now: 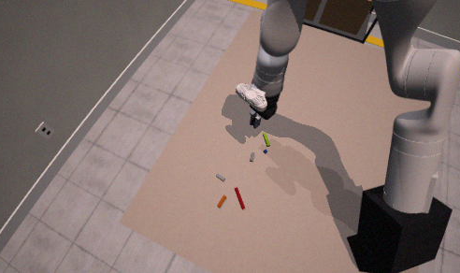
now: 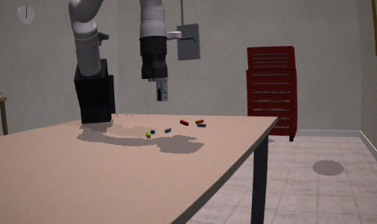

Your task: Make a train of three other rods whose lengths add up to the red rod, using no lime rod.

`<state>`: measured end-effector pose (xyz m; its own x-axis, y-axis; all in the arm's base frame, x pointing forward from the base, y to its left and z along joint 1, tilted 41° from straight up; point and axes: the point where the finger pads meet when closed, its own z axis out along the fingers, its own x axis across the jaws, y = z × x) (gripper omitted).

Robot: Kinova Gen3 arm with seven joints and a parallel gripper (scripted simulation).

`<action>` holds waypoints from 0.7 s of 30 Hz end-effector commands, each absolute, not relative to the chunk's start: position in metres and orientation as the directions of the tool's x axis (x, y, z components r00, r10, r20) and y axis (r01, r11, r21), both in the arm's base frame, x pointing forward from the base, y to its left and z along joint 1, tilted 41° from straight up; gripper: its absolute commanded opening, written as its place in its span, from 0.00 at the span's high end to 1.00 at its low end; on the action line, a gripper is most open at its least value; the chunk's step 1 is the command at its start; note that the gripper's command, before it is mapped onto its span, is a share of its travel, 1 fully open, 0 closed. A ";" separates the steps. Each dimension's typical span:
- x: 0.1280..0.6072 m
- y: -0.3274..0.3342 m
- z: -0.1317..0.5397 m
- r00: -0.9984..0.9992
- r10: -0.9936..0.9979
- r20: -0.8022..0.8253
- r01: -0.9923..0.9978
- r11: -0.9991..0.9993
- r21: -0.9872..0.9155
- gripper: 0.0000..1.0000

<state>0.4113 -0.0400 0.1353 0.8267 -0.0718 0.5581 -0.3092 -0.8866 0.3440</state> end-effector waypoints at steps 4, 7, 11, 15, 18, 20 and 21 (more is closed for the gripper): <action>0.411 -0.040 0.136 0.826 -0.072 0.558 -0.309 -0.887 0.343 0.76; 0.412 -0.040 0.135 0.827 -0.072 0.558 -0.309 -0.887 0.343 0.76; 0.412 -0.040 0.134 0.827 -0.072 0.557 -0.308 -0.887 0.343 0.76; 0.413 -0.041 0.133 0.828 -0.072 0.556 -0.307 -0.888 0.342 0.76; 0.414 -0.042 0.132 0.829 -0.073 0.554 -0.306 -0.889 0.341 0.76; 0.415 -0.043 0.130 0.829 -0.073 0.554 -0.306 -0.889 0.341 0.76; 0.415 -0.043 0.129 0.829 -0.073 0.554 -0.306 -0.889 0.341 0.76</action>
